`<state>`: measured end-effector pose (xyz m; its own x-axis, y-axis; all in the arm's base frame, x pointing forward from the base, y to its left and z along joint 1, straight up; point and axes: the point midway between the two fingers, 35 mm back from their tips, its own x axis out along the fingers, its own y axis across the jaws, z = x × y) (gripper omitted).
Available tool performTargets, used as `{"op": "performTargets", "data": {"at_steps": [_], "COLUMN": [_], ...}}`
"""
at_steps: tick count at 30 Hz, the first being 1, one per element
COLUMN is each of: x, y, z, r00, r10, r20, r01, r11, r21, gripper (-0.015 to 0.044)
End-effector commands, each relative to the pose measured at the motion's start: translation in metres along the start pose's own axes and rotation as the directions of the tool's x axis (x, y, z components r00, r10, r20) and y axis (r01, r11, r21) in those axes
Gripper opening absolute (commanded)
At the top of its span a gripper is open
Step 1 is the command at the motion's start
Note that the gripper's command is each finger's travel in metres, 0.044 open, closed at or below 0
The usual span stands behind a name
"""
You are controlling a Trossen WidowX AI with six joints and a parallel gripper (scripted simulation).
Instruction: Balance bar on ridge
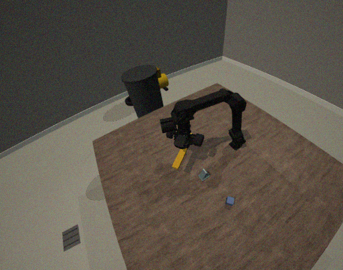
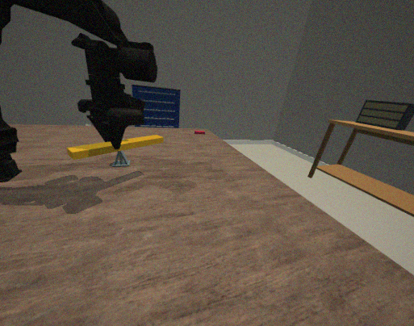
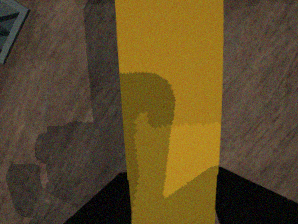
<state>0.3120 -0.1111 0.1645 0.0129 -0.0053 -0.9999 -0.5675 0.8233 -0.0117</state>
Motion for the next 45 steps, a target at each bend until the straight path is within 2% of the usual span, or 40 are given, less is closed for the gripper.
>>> {"op": "performTargets", "data": {"at_steps": [1, 33, 45], "x": [-0.004, -0.003, 0.001], "y": [0.014, 0.130, 0.153], "z": [0.009, 0.053, 0.057], "r00": [1.000, 1.000, 1.000], "r10": [-0.010, 0.000, 0.002], "r20": [0.010, 0.014, 0.014], "r01": [0.009, -0.007, -0.010], "r11": [0.998, 0.855, 0.814], "r21": [0.064, 0.518, 0.580], "gripper": [0.0000, 0.0000, 0.0000]}}
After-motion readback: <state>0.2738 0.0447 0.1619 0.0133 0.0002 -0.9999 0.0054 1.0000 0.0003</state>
